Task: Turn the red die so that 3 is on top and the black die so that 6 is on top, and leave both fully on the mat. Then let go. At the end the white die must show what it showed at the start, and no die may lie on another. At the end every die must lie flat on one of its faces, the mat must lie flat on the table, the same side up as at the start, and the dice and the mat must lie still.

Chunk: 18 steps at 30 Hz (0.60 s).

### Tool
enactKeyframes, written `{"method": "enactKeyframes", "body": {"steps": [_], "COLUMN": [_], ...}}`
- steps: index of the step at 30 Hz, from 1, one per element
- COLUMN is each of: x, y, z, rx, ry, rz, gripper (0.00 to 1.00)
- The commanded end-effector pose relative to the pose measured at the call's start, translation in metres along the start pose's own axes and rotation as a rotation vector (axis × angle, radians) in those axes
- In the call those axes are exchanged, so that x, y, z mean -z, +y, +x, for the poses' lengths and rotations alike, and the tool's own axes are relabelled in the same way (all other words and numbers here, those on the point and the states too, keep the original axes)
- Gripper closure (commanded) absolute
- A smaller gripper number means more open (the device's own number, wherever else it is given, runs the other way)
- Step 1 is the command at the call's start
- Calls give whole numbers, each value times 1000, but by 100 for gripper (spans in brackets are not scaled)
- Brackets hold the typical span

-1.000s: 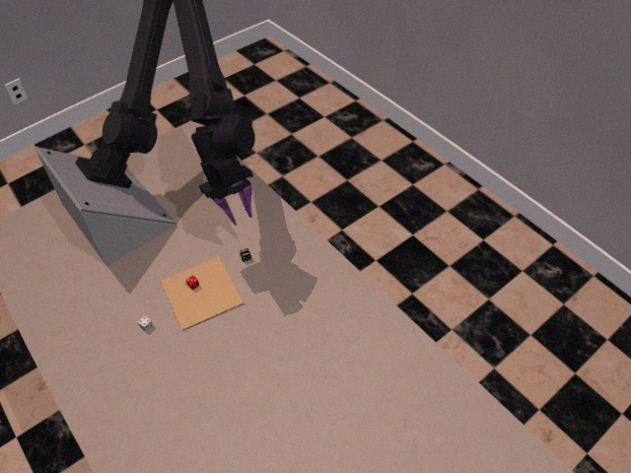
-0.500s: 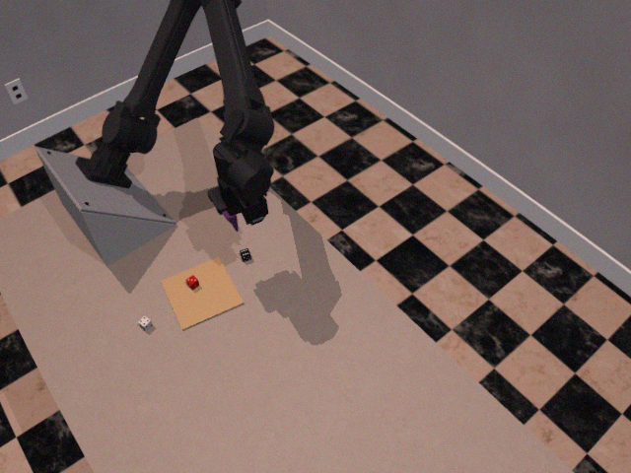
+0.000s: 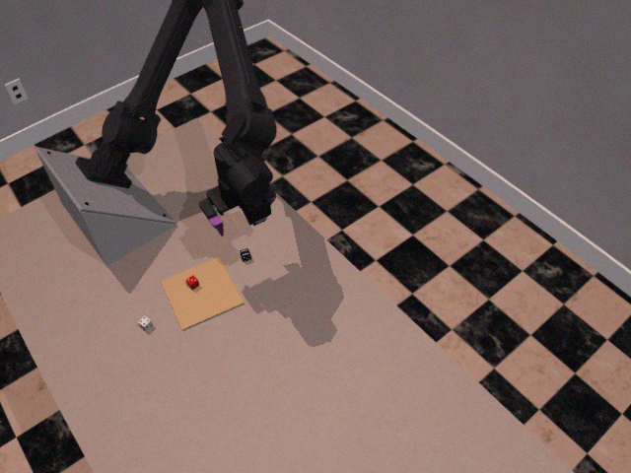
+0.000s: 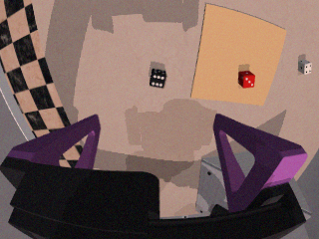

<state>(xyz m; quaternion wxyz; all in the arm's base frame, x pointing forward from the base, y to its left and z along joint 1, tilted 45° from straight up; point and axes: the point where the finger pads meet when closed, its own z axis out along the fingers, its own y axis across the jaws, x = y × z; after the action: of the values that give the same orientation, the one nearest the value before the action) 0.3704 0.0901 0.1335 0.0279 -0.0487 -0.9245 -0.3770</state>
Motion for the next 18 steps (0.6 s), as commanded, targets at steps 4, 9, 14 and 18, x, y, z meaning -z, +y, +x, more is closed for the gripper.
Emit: {"method": "enactKeyframes", "body": {"steps": [4, 9, 14, 18], "x": [-33, -35, -32, -30], "y": [3, -4, 8, 6], "z": [6, 5, -3, -4], "rx": [-76, -118, -85, -90], "ry": [-4, -23, -33, -38], "rz": [-1, -4, -5, -5], "gripper": [0, 0, 65, 65]}}
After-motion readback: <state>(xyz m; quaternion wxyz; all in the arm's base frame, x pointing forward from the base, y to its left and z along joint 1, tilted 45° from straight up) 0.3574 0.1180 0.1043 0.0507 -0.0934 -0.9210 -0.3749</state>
